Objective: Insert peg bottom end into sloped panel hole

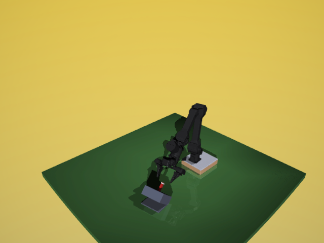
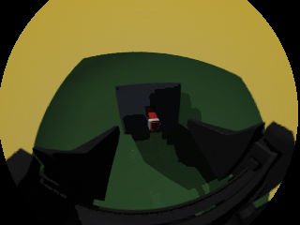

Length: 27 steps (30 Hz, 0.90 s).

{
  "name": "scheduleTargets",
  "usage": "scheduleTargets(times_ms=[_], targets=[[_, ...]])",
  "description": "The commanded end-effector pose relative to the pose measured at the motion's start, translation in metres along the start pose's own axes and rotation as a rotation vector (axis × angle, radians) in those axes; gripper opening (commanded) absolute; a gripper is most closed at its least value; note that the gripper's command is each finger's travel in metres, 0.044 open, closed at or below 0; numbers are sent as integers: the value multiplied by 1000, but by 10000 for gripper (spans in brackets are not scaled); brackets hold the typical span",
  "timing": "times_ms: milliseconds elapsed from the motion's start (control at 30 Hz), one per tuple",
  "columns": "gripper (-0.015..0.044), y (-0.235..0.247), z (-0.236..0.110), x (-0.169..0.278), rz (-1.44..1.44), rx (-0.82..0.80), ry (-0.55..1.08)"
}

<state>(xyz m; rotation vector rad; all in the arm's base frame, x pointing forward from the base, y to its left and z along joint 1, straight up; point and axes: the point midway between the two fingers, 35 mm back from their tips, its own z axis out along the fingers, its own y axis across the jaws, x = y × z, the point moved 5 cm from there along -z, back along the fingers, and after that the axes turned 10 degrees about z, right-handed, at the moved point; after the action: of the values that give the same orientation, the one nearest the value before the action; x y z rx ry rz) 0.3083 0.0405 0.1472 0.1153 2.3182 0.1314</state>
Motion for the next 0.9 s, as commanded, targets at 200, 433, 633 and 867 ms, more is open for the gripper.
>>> scheduleTargets(times_ms=[200, 433, 633, 867], targets=[[440, 0, -13, -1, 4, 2, -3], [440, 0, -21, -1, 3, 2, -3], [440, 0, -28, 0, 3, 2, -3], [440, 1, -35, 0, 3, 2, -3]])
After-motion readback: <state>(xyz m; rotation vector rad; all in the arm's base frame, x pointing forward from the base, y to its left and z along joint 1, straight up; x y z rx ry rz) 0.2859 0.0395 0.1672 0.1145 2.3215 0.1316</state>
